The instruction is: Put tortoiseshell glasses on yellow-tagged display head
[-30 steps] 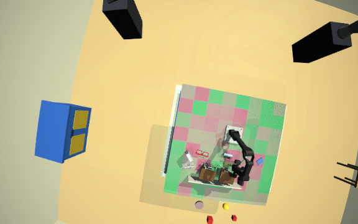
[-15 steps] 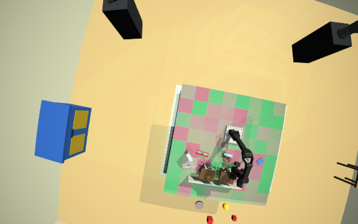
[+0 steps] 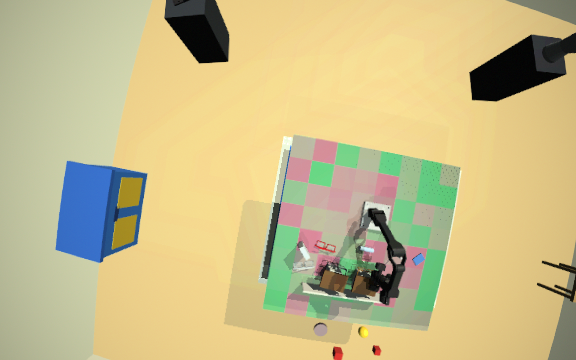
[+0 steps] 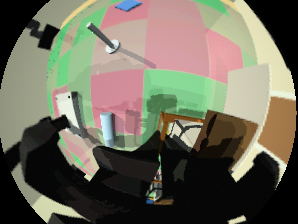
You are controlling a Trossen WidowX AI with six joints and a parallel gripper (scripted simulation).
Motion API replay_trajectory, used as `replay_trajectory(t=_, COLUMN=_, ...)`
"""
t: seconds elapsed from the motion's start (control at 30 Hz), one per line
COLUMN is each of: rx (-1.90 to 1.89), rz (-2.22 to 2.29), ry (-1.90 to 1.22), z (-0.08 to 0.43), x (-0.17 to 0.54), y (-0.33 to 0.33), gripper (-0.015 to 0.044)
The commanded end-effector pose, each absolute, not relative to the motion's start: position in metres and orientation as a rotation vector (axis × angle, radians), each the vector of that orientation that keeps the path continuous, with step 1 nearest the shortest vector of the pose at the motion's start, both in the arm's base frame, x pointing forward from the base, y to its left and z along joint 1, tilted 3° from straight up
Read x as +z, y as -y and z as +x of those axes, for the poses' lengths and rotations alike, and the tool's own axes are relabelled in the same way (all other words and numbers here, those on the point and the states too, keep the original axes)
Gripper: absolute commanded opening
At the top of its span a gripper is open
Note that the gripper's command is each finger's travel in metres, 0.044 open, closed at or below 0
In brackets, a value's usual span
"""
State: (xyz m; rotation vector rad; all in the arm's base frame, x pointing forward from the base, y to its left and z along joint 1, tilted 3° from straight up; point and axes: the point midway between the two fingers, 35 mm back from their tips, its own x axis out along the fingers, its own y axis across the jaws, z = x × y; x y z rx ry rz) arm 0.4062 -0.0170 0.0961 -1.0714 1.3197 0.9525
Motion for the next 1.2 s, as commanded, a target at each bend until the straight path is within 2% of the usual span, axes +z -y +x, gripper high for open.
replay_trajectory(t=0.0, rx=0.959, rz=-1.071, ry=-1.319, z=0.4085, x=0.0955, y=0.0179, gripper=0.0)
replay_trajectory(t=0.8, rx=0.959, rz=-1.071, ry=-1.319, z=0.4092, x=0.0884, y=0.0185, gripper=0.0)
replay_trajectory(t=0.93, rx=0.953, rz=-1.07, ry=-1.322, z=0.4091, x=0.0898, y=0.0186, gripper=0.0105)
replay_trajectory(t=1.17, rx=0.953, rz=-1.07, ry=-1.322, z=0.4091, x=0.0898, y=0.0186, gripper=0.0107)
